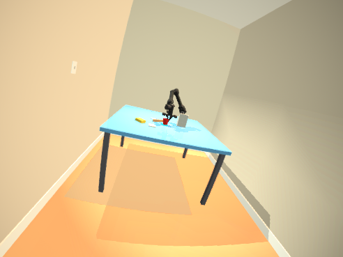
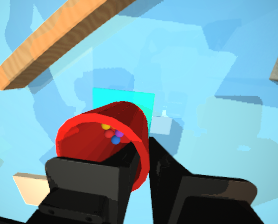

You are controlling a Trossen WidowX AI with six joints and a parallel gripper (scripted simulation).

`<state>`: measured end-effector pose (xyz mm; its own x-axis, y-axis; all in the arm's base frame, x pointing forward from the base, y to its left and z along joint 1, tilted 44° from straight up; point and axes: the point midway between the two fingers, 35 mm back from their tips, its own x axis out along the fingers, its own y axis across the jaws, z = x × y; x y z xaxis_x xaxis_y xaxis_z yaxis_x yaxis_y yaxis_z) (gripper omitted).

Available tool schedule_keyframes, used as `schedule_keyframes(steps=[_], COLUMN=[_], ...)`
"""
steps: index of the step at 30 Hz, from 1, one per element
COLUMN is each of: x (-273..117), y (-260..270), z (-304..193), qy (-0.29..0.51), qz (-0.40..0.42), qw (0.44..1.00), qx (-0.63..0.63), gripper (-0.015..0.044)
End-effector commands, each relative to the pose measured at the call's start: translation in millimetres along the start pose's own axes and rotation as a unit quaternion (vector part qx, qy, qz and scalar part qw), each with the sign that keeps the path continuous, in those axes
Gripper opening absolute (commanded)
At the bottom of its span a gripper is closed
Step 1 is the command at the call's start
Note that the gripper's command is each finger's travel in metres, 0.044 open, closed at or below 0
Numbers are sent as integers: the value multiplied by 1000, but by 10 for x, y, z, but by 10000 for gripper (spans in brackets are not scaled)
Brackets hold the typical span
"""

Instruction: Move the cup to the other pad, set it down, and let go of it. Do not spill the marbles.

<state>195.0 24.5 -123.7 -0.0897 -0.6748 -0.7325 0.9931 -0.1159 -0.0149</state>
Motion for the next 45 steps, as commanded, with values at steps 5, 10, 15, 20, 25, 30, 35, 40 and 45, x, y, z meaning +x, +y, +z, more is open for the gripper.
schedule_keyframes(steps=[5, 10, 15, 20, 25, 30, 35, 40, 45], x=[-5, -13, -74, -156, -238, -321, -405, -484, -452], y=[3, 4, 8, 10, 9, 7, 2, -8, -15], z=[0, -1, -5, -8, -9, -9, -6, 3, 9], qy=[0, 0, 1, 1, 0, 0, 0, -1, -5], qz=[0, 0, 1, 1, 1, 1, 1, 2, 1], qw=[1000, 1000, 1000, 1000, 1000, 1000, 1000, 1000, 1000], qx=[1, 0, 0, 0, -1, -1, -2, -2, -5], gripper=[128, 128, 128, 128, 128, 128, 128, 128, 180])
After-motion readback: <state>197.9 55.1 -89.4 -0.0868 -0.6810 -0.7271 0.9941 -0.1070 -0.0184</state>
